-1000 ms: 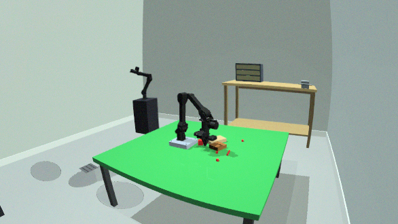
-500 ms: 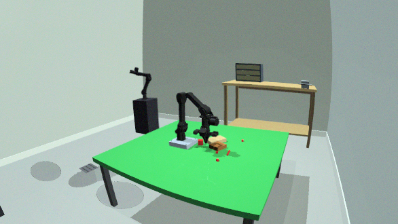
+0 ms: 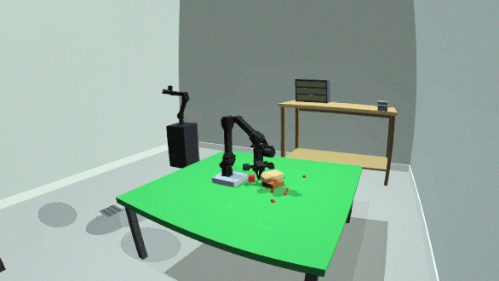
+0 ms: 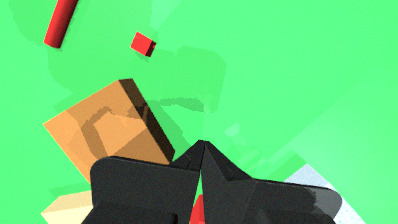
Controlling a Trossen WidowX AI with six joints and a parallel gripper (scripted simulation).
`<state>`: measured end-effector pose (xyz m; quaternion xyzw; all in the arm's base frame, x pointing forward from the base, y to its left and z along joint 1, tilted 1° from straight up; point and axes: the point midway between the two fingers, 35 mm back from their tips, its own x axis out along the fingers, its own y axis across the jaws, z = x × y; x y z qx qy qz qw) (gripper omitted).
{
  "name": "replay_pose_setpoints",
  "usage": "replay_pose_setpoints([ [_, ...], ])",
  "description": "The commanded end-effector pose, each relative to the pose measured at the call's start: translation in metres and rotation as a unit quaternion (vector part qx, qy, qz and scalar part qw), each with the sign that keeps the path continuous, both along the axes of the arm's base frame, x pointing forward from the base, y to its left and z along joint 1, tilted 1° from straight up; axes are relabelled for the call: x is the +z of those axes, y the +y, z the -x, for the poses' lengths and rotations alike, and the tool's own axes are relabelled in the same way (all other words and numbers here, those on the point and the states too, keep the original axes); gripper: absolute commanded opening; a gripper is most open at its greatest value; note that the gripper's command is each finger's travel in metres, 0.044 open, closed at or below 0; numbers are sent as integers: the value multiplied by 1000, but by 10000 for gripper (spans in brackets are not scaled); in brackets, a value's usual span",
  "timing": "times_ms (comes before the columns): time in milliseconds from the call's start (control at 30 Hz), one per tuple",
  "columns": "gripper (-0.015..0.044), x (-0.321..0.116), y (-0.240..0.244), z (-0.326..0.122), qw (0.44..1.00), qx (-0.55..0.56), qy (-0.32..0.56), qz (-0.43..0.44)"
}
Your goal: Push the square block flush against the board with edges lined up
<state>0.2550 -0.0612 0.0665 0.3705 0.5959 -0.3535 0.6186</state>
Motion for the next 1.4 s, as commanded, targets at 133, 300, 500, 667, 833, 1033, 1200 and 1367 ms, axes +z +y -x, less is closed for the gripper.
replay_pose_setpoints([
  [133,0,0,3,1,992,126,1,3],
  [300,0,0,5,0,978,211,0,6],
  [500,0,0,7,0,950,311,0,10],
  [667,0,0,9,0,920,392,-1,13],
  [833,0,0,10,0,906,423,-1,14],
  [1033,0,-5,11,-1,879,476,-1,16],
  [1200,0,-13,13,-2,835,549,-2,19],
  [1367,0,-20,14,-2,786,618,-3,22],
])
